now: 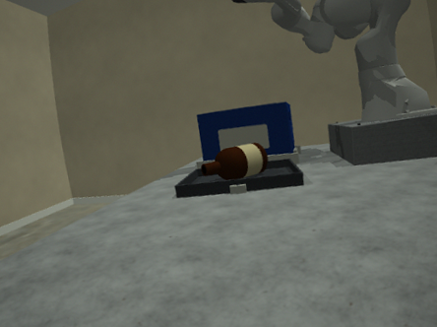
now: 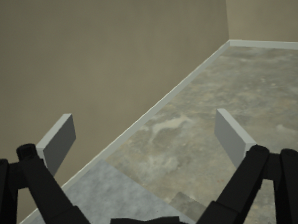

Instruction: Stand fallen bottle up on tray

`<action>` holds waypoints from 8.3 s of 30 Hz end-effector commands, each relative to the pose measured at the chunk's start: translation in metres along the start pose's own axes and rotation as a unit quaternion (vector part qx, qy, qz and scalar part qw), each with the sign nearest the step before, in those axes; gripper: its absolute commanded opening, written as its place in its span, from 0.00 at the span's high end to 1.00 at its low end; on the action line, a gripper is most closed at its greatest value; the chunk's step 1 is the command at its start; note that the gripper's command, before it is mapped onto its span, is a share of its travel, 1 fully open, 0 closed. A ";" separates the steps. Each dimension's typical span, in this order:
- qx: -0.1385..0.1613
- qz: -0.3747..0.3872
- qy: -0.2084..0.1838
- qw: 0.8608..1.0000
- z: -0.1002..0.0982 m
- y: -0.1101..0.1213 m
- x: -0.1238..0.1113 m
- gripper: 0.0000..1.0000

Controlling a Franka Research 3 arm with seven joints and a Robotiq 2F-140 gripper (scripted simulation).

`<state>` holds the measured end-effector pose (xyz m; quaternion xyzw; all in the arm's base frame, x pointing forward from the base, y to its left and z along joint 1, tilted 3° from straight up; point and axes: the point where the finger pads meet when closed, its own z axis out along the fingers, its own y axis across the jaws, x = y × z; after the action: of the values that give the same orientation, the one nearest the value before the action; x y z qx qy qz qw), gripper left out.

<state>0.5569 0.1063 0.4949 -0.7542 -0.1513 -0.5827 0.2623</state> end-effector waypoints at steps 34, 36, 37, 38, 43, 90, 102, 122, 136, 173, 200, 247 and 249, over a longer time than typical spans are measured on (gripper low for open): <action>-0.057 -0.030 -0.374 0.925 0.072 0.020 -0.223 0.00; -0.066 -0.044 -0.439 0.895 0.067 0.024 -0.272 0.00; -0.066 -0.044 -0.439 0.895 0.068 0.025 -0.277 0.00; -0.066 -0.044 -0.439 0.895 0.068 0.025 -0.277 0.00; -0.081 -0.068 -0.541 0.834 0.042 0.029 -0.329 0.00; -0.093 -0.089 -0.618 0.775 0.012 0.030 -0.360 1.00; -0.093 -0.089 -0.618 0.775 0.012 0.030 -0.360 1.00; -0.093 -0.089 -0.618 0.775 0.012 0.030 -0.360 0.62; -0.093 -0.089 -0.618 0.775 0.012 0.030 -0.360 0.62; -0.093 -0.089 -0.618 0.775 0.019 0.037 -0.387 0.62; -0.093 -0.089 -0.618 0.775 0.036 0.057 -0.460 0.62; -0.093 -0.089 -0.618 0.775 0.038 0.059 -0.469 0.62; -0.093 -0.089 -0.618 0.775 0.038 0.059 -0.469 0.62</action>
<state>0.4879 0.1154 0.0246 -0.9554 -0.2944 -0.0204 -0.0121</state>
